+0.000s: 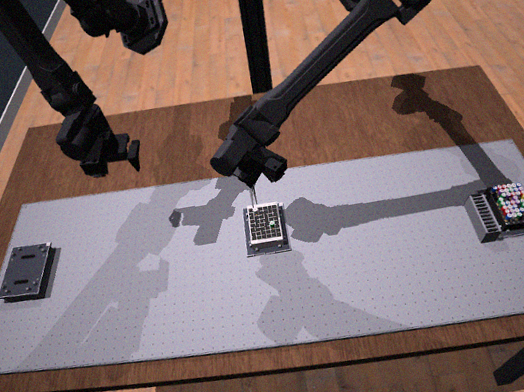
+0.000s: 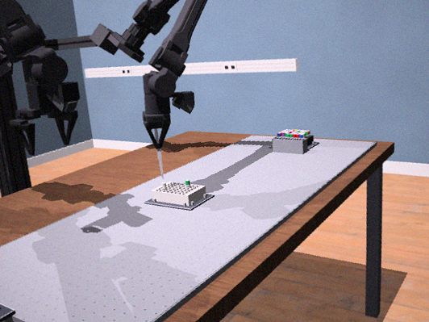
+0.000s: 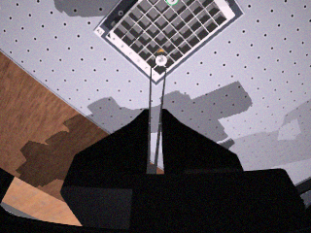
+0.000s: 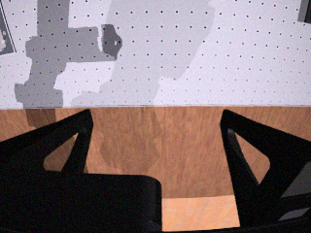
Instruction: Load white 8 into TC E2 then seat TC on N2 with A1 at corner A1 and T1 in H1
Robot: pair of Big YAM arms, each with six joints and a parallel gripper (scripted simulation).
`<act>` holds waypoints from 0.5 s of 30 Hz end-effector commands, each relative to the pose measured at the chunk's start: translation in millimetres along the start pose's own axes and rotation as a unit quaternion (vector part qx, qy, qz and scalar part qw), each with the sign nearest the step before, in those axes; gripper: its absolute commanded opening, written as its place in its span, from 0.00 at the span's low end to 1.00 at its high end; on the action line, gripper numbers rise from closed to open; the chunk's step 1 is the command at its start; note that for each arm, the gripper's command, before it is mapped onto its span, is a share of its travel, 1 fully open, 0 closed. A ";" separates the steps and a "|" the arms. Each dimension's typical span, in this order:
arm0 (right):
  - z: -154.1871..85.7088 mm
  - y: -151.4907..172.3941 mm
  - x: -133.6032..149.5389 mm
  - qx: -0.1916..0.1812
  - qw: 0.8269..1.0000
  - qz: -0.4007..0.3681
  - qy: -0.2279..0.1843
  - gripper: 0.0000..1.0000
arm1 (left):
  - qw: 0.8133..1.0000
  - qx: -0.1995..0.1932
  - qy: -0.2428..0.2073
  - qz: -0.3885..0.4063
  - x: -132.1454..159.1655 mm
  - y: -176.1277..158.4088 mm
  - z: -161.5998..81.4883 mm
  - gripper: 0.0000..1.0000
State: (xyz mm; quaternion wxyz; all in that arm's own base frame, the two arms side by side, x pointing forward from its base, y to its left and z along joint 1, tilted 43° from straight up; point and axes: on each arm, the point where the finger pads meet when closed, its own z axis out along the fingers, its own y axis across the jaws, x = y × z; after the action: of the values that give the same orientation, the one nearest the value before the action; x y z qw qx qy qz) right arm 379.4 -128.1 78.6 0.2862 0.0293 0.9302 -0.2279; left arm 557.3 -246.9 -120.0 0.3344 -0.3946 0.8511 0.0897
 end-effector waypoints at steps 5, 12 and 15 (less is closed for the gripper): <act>-2.5 -0.2 -6.2 0.000 1.000 -0.005 -0.008 1.00 | 1.000 0.009 -0.002 -0.005 -3.4 -9.1 -18.8 0.11; -2.5 -0.2 -6.2 0.000 1.000 -0.005 -0.008 1.00 | 1.000 0.009 0.000 0.001 3.3 -10.5 -23.6 0.11; -2.5 -0.2 -6.2 0.000 1.000 -0.005 -0.008 1.00 | 1.000 0.007 -0.001 -0.001 1.6 -8.9 -22.5 0.11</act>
State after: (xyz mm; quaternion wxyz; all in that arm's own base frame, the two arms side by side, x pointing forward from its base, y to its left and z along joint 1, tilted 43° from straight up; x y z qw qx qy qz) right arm 379.4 -128.1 78.6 0.2862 0.0293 0.9302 -0.2279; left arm 552.3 -252.3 -113.8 0.3330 -0.3926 0.8524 0.0917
